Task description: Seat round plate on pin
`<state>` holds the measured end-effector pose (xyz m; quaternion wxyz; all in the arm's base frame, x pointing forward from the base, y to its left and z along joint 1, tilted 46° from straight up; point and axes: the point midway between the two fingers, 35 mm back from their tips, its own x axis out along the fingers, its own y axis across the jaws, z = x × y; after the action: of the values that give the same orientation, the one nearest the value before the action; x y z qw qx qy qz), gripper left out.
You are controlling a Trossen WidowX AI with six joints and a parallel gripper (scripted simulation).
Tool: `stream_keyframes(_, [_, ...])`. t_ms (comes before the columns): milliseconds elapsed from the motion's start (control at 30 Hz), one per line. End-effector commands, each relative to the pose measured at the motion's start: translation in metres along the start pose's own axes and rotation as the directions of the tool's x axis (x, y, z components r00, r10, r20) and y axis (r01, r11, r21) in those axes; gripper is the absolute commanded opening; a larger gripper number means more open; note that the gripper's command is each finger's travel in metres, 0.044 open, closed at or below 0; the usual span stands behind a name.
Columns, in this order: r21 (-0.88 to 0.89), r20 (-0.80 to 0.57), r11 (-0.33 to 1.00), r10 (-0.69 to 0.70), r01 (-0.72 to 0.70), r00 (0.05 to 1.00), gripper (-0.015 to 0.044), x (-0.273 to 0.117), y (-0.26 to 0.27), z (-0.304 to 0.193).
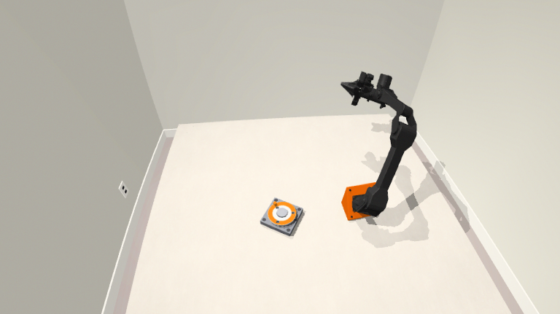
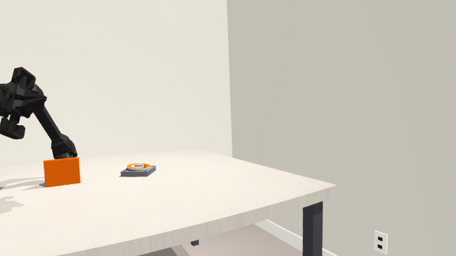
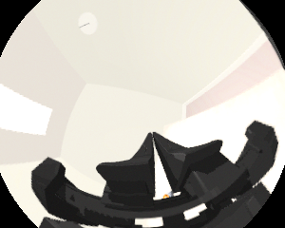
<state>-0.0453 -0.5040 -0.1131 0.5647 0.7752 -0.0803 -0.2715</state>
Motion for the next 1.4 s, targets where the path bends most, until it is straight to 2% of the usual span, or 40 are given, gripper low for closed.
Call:
stream_keyframes(0, [-0.105, -0.105, 0.991, -0.098, 0.087, 0.990, 0.0000, 0.049, 0.023, -0.038])
stream_keyframes(133, [-0.191, -0.190, 0.973, -0.167, 0.131, 0.967, 0.0000, 0.083, 0.034, -0.073])
stream_keyframes(267, [-0.370, -0.324, 0.912, -0.304, 0.175, 0.896, 0.0000, 0.134, 0.048, -0.144])
stream_keyframes(400, [-0.464, -0.391, 0.867, -0.386, 0.183, 0.835, 0.0000, 0.156, 0.053, -0.190])
stream_keyframes(500, [-0.556, -0.456, 0.808, -0.492, 0.195, 0.742, 0.0000, 0.177, 0.054, -0.250])
stream_keyframes(600, [-0.660, -0.514, 0.739, -0.576, 0.136, 0.636, 0.0000, 0.187, 0.055, -0.308])
stream_keyframes(667, [-0.685, -0.523, 0.720, -0.596, 0.116, 0.609, 0.0000, 0.189, 0.055, -0.322])
stream_keyframes(867, [-0.825, -0.557, 0.552, -0.756, -0.123, 0.344, 0.0000, 0.180, 0.051, -0.444])
stream_keyframes(933, [-0.830, -0.556, 0.536, -0.771, -0.155, 0.309, 0.0000, 0.176, 0.050, -0.457])
stream_keyframes(1133, [-0.781, -0.476, 0.427, -0.879, -0.456, -0.009, 0.0000, 0.123, 0.040, -0.565])
stream_keyframes(1233, [-0.747, -0.442, 0.414, -0.894, -0.520, -0.076, 0.0000, 0.107, 0.037, -0.583])
stream_keyframes(1367, [-0.742, -0.437, 0.412, -0.895, -0.529, -0.085, 0.0000, 0.105, 0.037, -0.585])
